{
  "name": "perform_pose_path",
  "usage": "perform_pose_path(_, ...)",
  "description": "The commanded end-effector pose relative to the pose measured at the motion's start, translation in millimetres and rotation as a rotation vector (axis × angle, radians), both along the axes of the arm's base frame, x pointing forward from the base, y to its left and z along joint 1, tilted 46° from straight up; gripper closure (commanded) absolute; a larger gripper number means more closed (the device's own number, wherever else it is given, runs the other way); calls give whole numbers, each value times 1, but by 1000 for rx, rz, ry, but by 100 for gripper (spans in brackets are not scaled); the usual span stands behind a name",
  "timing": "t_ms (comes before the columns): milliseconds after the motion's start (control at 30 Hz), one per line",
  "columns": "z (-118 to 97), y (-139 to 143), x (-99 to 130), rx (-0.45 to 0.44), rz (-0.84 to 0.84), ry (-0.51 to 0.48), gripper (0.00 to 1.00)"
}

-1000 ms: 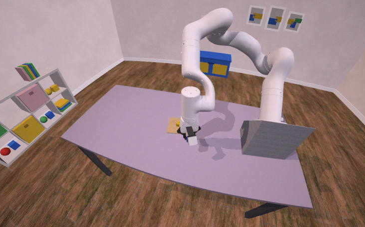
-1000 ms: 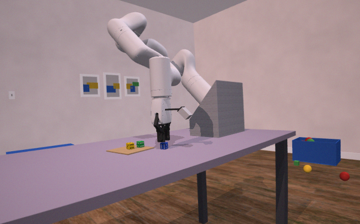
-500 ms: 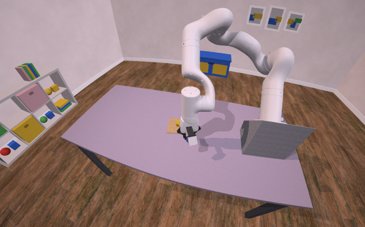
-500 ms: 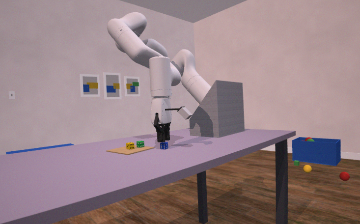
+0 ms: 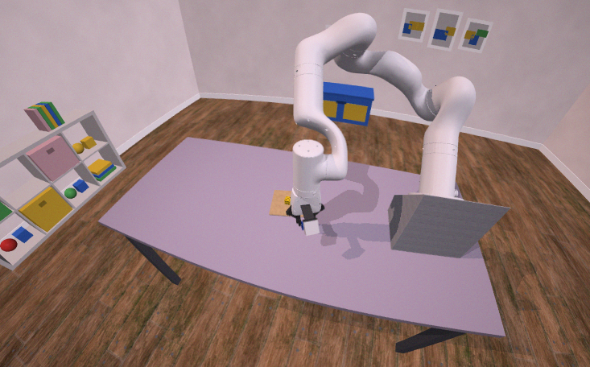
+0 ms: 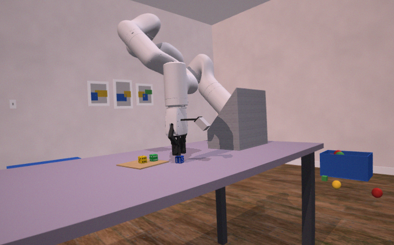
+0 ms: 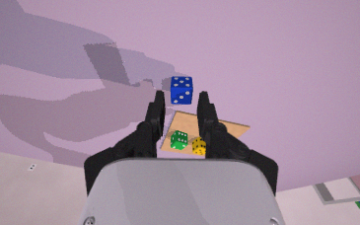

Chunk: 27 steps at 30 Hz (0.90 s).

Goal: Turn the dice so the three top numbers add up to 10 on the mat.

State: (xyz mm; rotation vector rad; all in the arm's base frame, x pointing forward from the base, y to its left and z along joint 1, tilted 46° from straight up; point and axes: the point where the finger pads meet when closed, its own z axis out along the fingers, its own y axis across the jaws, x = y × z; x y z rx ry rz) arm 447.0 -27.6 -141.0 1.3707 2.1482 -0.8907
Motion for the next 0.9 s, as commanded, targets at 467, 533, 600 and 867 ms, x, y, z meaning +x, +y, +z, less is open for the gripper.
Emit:
perform_pose_path(467, -7, -7, 1, 1, 1, -1, 58)
perform_pose_path(533, -10, -10, 1, 1, 1, -1, 58)
perform_pose_path(600, -12, -12, 1, 1, 1, -1, 58)
perform_pose_path(867, -18, -18, 1, 1, 1, -1, 58)
